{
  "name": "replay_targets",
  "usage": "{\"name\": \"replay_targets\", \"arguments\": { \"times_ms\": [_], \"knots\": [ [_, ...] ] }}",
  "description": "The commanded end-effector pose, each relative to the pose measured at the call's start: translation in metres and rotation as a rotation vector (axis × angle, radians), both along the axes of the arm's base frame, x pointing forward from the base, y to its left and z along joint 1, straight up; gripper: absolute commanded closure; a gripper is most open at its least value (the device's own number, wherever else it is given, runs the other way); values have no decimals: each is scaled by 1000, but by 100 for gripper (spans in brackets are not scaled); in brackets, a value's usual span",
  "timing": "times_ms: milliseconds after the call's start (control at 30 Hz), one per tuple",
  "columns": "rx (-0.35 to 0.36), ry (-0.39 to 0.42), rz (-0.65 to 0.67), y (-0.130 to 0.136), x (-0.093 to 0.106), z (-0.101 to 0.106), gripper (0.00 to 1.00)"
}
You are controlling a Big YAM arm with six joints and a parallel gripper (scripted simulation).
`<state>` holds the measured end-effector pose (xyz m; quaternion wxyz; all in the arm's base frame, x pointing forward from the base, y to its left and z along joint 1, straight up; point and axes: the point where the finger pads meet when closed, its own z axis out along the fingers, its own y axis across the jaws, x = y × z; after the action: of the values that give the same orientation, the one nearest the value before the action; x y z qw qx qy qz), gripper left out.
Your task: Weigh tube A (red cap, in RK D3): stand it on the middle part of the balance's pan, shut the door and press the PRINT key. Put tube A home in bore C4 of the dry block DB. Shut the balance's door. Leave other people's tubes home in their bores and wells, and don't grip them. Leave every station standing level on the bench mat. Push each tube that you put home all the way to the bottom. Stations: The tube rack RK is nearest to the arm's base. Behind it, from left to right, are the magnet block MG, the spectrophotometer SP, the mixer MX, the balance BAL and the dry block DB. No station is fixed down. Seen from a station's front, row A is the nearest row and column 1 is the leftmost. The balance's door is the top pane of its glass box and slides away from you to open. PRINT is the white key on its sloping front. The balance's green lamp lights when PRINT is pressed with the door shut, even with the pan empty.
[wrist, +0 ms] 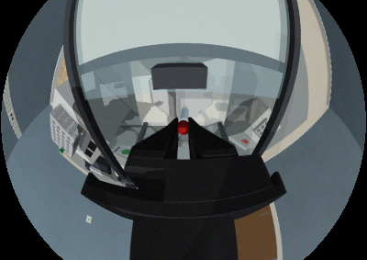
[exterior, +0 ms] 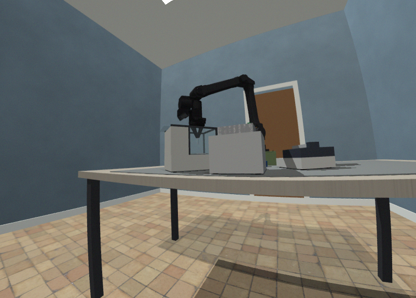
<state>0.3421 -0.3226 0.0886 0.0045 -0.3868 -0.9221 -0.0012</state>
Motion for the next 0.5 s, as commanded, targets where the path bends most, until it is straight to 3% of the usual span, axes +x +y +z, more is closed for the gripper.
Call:
{"name": "replay_targets", "arguments": {
  "times_ms": [0,67,467],
  "knots": [
    [-28,-30,1,-10,17,2,91],
    [-8,-8,1,-1,8,-12,91],
    [-8,-7,1,-1,7,-30,91]
  ]
}}
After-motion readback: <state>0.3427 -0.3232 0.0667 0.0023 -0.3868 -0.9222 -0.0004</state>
